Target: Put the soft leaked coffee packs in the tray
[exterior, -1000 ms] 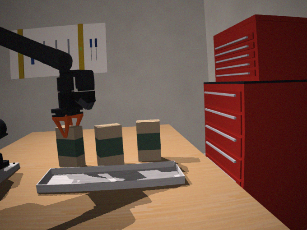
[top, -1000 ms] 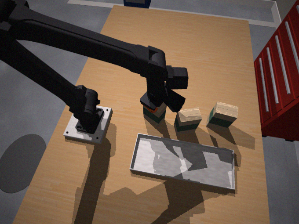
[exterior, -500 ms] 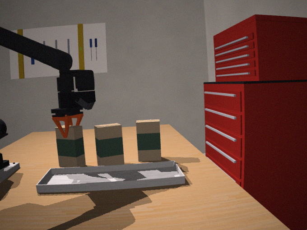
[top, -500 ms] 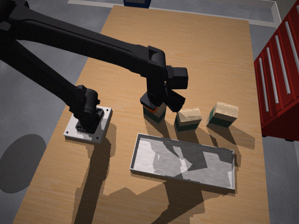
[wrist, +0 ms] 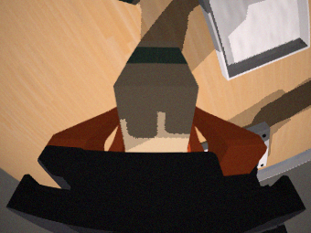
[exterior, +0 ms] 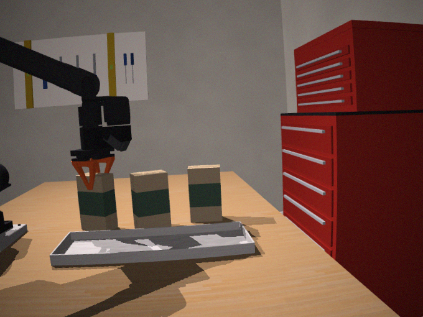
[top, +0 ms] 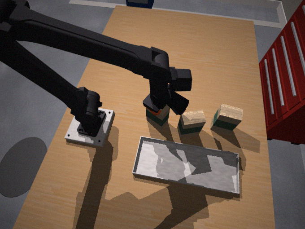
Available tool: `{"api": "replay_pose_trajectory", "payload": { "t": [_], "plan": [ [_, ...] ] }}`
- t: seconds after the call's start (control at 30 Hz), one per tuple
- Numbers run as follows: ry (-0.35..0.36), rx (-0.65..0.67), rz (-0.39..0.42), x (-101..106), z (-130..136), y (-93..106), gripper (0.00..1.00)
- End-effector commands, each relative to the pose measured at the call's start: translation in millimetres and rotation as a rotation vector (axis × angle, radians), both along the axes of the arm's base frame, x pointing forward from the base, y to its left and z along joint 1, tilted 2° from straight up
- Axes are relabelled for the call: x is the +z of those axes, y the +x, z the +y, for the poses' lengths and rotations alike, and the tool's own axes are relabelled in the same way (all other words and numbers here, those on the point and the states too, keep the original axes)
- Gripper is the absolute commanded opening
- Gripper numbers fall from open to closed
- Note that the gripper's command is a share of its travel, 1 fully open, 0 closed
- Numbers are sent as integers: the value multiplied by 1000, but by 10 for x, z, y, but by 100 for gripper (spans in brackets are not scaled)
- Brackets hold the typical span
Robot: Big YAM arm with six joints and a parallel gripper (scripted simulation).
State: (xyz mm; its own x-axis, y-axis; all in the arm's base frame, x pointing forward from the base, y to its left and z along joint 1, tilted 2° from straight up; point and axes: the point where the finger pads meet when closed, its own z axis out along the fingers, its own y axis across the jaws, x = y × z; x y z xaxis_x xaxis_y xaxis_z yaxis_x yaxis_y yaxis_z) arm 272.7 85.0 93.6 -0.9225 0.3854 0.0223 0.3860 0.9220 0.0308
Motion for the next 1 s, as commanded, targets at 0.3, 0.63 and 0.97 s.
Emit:
{"api": "replay_pose_trajectory", "payload": {
  "t": [0.3, 0.63, 0.97],
  "plan": [
    [-3, -1, 9, -38, 16, -41, 25],
    [-3, -1, 9, -38, 16, -41, 25],
    [-2, -1, 9, -38, 15, -41, 78]
  ]
}}
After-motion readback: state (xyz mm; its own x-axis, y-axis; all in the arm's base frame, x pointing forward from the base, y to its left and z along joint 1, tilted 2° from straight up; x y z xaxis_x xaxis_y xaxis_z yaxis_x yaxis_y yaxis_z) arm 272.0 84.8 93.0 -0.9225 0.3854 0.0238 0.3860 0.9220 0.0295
